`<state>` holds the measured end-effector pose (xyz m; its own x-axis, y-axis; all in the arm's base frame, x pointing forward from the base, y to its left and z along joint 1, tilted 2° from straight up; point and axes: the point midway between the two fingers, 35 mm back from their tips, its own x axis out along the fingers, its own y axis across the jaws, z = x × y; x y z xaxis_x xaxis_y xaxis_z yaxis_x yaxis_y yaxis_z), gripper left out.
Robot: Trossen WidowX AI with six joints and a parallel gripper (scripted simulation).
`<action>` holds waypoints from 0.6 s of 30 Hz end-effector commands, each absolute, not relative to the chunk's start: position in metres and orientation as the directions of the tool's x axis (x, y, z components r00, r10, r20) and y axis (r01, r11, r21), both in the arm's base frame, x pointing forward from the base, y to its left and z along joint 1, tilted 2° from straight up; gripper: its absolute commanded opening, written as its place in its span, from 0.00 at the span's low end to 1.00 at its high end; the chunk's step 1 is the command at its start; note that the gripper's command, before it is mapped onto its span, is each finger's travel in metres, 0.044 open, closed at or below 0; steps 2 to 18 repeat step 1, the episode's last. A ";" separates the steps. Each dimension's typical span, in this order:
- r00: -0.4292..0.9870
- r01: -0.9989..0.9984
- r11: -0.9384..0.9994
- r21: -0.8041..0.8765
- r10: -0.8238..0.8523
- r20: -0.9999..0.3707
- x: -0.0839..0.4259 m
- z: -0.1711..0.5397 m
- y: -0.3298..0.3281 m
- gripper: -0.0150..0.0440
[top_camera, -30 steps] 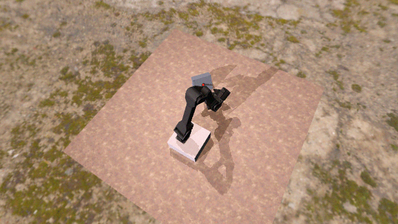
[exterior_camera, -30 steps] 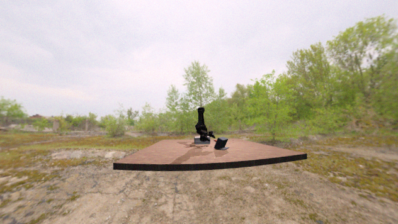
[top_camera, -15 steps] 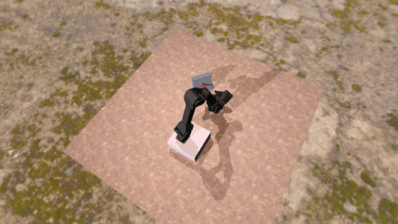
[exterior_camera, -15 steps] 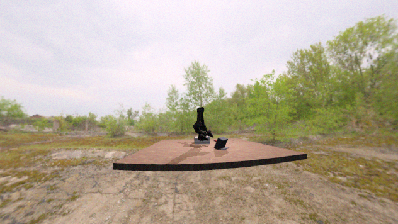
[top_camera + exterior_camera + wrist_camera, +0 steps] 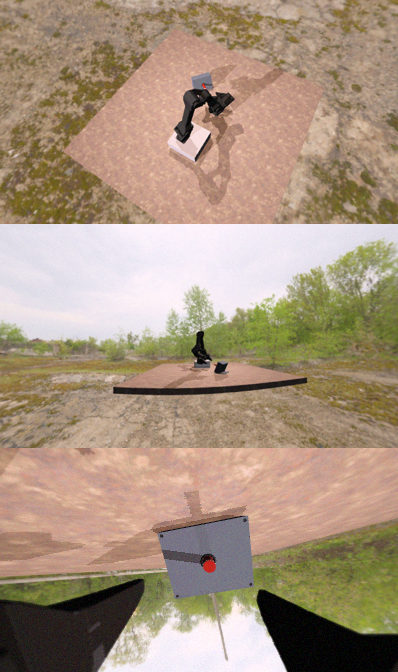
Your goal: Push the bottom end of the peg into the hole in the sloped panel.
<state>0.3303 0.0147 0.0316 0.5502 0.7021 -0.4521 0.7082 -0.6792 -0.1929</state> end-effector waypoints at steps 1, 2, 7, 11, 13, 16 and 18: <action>0.554 0.715 -0.675 -0.180 0.705 -0.443 0.330 0.039 0.013 1.00; 0.554 0.715 -0.675 -0.180 0.705 -0.443 0.330 0.039 0.013 1.00; 0.554 0.715 -0.675 -0.180 0.705 -0.443 0.330 0.039 0.013 1.00; 0.554 0.715 -0.675 -0.180 0.705 -0.443 0.330 0.039 0.013 1.00; 0.554 0.715 -0.675 -0.180 0.705 -0.443 0.330 0.039 0.013 1.00; 0.554 0.715 -0.675 -0.180 0.705 -0.443 0.330 0.039 0.013 1.00; 0.554 0.715 -0.675 -0.180 0.705 -0.443 0.330 0.039 0.013 1.00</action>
